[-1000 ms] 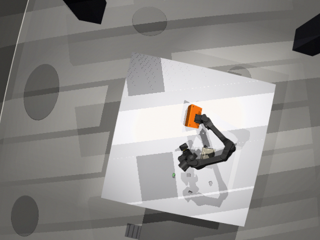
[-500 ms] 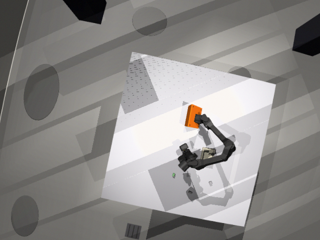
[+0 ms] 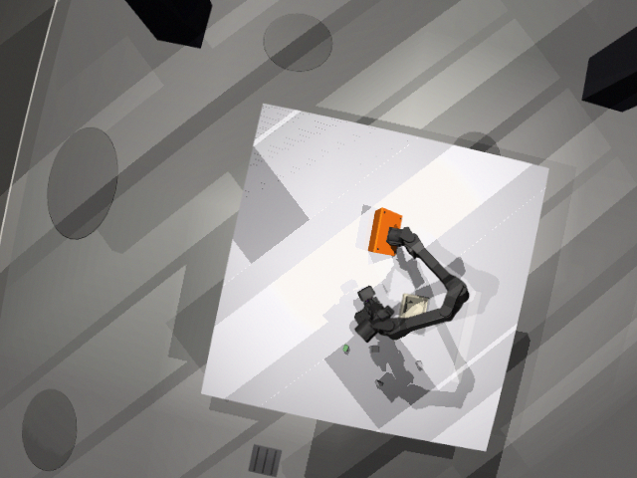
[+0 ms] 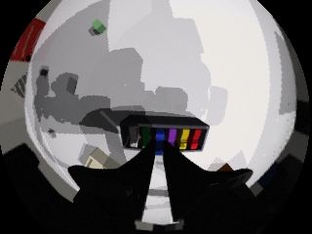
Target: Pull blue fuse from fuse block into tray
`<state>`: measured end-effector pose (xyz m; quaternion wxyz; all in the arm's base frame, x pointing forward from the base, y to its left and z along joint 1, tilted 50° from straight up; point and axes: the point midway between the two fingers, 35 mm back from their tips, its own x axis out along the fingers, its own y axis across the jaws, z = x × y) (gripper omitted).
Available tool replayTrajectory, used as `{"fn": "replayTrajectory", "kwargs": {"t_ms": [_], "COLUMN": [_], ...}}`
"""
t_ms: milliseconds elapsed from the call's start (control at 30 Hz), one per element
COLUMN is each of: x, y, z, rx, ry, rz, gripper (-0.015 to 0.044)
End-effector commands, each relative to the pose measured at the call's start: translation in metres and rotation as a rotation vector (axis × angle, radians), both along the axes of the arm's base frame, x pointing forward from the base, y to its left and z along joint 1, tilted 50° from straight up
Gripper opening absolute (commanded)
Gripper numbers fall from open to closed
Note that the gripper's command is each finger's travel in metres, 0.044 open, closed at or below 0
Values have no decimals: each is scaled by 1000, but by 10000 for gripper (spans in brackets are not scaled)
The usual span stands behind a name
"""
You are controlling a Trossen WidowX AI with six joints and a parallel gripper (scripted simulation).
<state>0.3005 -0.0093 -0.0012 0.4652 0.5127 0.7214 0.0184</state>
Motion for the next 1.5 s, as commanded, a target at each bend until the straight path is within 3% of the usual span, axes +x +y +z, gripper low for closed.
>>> {"fn": "replayTrajectory", "kwargs": {"t_ms": [0,1467], "x": [0,1], "y": [-2,-18], "z": [1,16], "rx": [-3,-1], "ry": [-3,-1], "rz": [4,4], "gripper": [0,0]}}
